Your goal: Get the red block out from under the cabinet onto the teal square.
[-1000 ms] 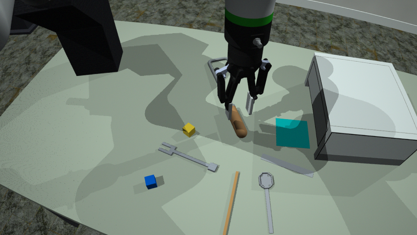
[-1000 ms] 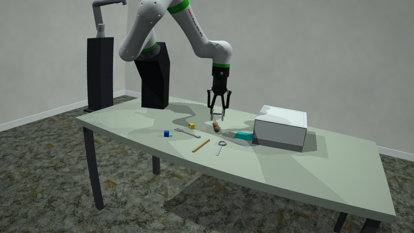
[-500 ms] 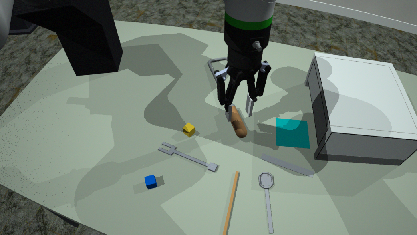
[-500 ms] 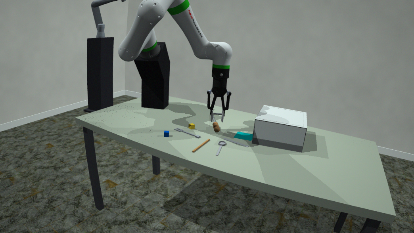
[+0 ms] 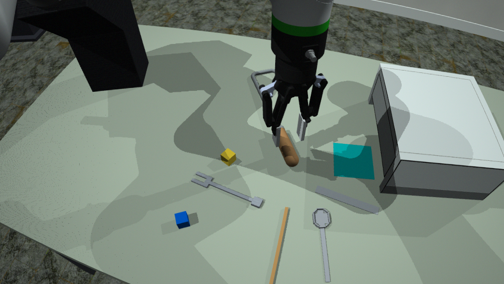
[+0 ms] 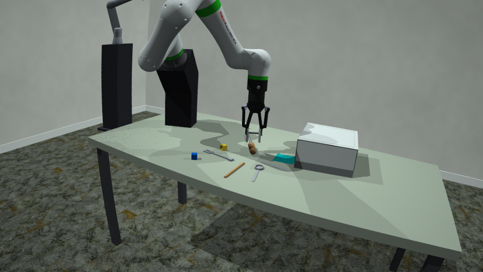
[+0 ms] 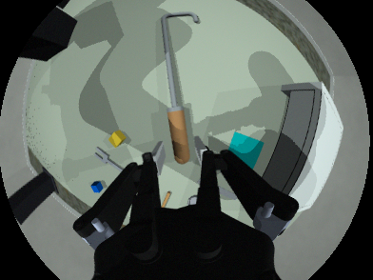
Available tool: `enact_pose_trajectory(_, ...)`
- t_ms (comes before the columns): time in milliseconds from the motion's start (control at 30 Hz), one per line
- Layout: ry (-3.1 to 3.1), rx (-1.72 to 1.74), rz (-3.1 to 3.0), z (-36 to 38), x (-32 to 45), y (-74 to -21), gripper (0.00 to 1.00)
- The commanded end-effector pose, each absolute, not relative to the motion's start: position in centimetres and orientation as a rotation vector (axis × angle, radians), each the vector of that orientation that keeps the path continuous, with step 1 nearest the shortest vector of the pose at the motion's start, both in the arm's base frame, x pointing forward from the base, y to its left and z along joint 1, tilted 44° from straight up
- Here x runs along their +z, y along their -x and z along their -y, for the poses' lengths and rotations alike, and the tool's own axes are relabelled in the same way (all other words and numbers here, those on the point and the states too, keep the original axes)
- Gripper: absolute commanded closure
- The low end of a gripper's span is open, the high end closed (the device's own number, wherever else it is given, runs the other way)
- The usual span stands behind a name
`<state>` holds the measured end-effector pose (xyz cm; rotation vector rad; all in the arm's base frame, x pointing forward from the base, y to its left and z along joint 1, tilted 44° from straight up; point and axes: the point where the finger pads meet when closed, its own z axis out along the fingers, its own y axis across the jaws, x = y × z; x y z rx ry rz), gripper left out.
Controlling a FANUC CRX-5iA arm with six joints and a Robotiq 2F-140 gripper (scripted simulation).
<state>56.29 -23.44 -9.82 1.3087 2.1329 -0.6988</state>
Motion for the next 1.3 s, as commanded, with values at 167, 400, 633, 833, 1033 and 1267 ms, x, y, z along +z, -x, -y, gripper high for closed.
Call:
enact_pose_trajectory(167, -1.309, -0.698, -2.133, 23.42, -9.82, -56.3, 0.65)
enact_pose_trajectory(400, -1.309, -0.698, -2.133, 23.42, -9.82, -56.3, 0.65)
enact_pose_trajectory(633, -1.309, -0.698, -2.133, 23.44, -9.83, -56.3, 0.65)
enact_pose_trajectory(833, -1.309, -0.698, -2.133, 23.58, -9.99, -56.34, 0.65)
enact_pose_trajectory(1033, -1.309, -0.698, -2.133, 23.79, -10.21, -56.39, 0.65)
enact_pose_trajectory(1267, -1.309, -0.698, -2.133, 24.35, -10.81, -56.54, 0.65)
